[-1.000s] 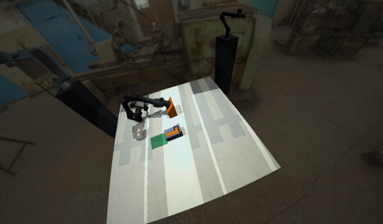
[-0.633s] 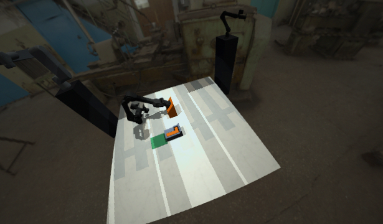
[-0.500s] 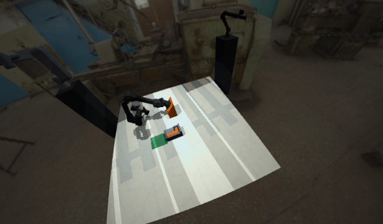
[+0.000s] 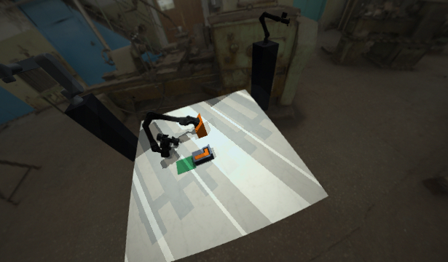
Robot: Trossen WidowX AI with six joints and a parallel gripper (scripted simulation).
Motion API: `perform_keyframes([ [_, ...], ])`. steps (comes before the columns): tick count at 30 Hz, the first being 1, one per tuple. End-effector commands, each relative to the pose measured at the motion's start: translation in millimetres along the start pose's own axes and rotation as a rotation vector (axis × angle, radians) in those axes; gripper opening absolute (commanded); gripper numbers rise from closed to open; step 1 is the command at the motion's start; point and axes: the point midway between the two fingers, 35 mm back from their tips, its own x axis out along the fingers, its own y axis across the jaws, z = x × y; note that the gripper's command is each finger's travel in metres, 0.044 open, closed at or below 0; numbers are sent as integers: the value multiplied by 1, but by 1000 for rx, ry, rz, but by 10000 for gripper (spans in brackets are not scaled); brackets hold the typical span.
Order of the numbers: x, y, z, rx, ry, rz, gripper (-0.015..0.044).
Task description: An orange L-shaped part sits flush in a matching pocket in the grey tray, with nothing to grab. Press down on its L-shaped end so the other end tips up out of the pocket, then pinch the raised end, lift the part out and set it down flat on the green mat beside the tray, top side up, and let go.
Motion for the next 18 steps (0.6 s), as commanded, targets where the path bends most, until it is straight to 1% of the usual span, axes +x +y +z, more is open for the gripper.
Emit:
perform_keyframes([
  [1, -32, 32, 17, -38, -117, 35, 180],
  [5, -76, 70, 28, -99, -266, 71, 180],
  [9, -118, 111, 24, -164, -395, 120, 180],
  [10, -123, 116, 23, -199, -419, 115, 180],
  [14, -153, 142, 13, -255, -510, 134, 180],
  [18, -191, 181, -11, -338, -637, 160, 180],
])
